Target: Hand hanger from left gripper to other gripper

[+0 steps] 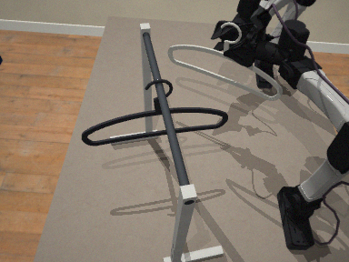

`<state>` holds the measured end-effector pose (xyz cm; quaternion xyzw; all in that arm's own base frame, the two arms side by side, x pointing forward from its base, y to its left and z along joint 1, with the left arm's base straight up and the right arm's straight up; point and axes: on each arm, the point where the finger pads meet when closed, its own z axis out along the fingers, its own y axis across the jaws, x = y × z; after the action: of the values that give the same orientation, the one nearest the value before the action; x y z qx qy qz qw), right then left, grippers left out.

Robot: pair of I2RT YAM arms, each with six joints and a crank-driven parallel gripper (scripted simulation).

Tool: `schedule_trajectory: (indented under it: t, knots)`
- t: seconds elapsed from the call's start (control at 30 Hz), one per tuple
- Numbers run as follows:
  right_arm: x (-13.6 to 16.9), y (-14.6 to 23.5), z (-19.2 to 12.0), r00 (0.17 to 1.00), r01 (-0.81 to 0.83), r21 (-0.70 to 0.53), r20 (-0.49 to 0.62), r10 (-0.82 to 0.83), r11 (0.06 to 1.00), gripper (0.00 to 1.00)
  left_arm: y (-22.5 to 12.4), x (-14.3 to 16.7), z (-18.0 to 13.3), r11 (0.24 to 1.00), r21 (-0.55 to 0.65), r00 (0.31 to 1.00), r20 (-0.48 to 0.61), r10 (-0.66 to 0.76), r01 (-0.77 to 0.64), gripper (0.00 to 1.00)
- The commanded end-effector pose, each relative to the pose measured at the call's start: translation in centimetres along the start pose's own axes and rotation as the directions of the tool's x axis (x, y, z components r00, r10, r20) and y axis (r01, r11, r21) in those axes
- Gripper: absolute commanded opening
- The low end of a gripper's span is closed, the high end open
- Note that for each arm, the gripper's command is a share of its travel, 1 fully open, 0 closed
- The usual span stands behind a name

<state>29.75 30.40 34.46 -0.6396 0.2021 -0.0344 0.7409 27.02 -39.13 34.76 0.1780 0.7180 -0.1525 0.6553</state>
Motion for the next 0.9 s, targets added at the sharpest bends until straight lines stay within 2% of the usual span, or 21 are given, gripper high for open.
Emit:
schedule_trajectory:
  t: [0.0,0.53,0.87]
  knots:
    - [0.8,-0.1,0.8,0.986,0.138,-0.077,-0.086,-0.145,0.987,0.49,0.1,-0.9,-0.1,1.000,0.001,1.000,0.022,-0.021,0.020,0.02]
    - [0.3,-0.4,1.2,0.987,0.140,-0.066,-0.068,-0.145,0.988,0.49,0.1,-0.9,-0.1,1.000,0.001,1.000,0.022,-0.021,0.020,0.02]
    - [0.9,-0.2,3.7,0.986,0.144,-0.058,-0.074,-0.148,0.988,0.49,0.1,-0.9,-0.1,1.000,0.001,1.000,0.022,-0.021,0.020,0.02]
